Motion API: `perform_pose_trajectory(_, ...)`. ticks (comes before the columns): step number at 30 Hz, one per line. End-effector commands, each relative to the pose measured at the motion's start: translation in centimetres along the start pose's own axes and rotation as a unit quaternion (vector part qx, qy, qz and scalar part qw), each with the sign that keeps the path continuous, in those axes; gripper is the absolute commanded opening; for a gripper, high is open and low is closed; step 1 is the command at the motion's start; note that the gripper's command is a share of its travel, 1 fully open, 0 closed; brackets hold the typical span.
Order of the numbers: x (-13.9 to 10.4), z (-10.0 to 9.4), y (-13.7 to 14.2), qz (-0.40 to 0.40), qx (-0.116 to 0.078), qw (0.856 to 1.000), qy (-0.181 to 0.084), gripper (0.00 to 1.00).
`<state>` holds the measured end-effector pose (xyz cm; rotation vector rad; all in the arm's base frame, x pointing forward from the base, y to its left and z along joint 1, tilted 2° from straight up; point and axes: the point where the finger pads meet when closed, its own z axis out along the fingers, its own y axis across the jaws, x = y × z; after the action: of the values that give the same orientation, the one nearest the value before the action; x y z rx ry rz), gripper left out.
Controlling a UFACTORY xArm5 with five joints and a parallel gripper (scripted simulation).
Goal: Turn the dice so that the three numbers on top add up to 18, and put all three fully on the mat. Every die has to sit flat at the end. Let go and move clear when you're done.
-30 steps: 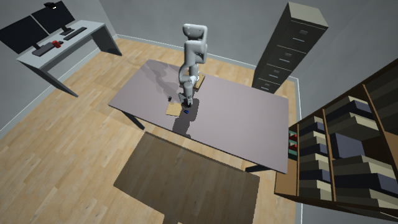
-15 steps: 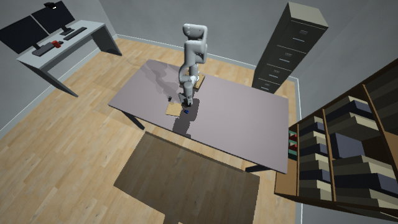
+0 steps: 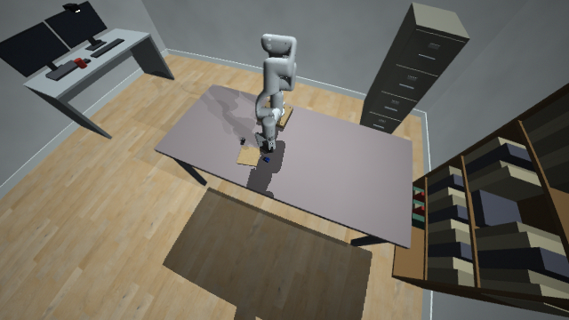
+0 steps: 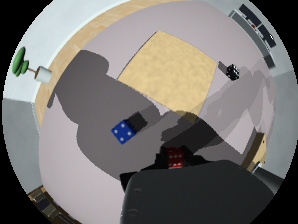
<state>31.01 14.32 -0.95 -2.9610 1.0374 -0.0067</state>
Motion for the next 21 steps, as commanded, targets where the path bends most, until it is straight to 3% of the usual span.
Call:
perform_pose_trajectory(1, 0.1, -0.1, -0.1, 0.000, 0.001, 1.000, 0.001, 0.21)
perform_pose_trajectory(17, 0.1, -0.7, -0.1, 0.000, 0.001, 1.000, 0.001, 0.21)
perform_pose_trajectory(21, 0.1, -2.8, -0.1, 0.000, 0.001, 1.000, 0.001, 0.21)
